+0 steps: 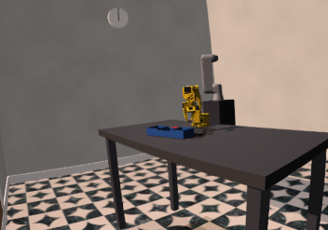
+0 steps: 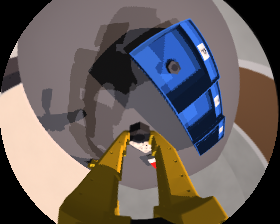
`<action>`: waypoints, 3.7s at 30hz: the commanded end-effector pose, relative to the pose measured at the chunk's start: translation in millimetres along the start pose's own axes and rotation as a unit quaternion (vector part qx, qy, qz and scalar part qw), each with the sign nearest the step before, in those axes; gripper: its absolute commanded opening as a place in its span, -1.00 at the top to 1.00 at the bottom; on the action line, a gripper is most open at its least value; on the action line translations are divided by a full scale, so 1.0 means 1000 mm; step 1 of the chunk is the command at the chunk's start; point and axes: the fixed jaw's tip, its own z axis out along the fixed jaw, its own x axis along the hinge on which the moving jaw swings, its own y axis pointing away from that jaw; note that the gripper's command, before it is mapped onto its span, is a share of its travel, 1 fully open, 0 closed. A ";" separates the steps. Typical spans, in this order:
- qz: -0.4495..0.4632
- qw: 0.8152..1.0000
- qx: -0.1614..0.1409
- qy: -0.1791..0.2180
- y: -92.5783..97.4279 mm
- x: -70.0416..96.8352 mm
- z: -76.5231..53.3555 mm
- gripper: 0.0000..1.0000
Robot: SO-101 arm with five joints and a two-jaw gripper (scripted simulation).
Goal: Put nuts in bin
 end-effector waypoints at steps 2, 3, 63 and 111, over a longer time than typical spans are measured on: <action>0.009 1.000 0.007 -0.021 -0.004 -0.006 -0.008 1.00; 0.010 1.000 0.007 -0.022 -0.004 -0.006 -0.008 1.00; 0.194 0.973 0.027 -0.123 -0.041 -0.064 -0.003 1.00; 0.209 0.966 0.032 -0.146 -0.048 -0.068 -0.008 1.00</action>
